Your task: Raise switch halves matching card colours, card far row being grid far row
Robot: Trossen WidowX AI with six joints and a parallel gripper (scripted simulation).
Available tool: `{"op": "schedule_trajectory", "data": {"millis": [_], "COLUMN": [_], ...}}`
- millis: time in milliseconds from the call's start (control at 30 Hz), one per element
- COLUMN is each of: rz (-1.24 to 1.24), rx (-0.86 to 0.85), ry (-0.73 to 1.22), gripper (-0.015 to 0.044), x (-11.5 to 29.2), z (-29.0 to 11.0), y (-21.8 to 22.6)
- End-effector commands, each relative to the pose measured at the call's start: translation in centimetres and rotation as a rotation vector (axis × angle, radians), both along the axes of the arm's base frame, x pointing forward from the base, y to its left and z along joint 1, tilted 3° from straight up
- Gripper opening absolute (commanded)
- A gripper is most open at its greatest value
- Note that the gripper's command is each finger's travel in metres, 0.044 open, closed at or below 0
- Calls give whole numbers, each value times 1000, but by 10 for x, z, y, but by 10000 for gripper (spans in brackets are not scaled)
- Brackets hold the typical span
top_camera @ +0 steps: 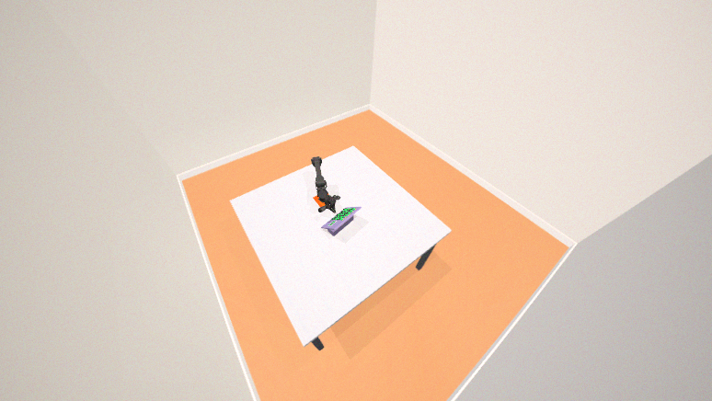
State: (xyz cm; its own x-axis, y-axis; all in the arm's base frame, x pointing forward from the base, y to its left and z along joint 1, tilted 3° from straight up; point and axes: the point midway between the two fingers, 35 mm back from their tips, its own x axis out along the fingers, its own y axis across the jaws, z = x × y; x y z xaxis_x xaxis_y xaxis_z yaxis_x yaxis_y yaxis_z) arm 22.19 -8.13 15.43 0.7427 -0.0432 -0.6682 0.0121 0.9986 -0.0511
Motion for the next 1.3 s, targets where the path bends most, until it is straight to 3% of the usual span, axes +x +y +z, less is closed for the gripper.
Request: {"op": "schedule_trajectory", "data": {"millis": [0,1267], "rz": [-5,-5], "rx": [2,2], "ry": [2,1], "gripper": [0,0], "x": [6,18], "z": [-8,-19], "y": [0,-1]}}
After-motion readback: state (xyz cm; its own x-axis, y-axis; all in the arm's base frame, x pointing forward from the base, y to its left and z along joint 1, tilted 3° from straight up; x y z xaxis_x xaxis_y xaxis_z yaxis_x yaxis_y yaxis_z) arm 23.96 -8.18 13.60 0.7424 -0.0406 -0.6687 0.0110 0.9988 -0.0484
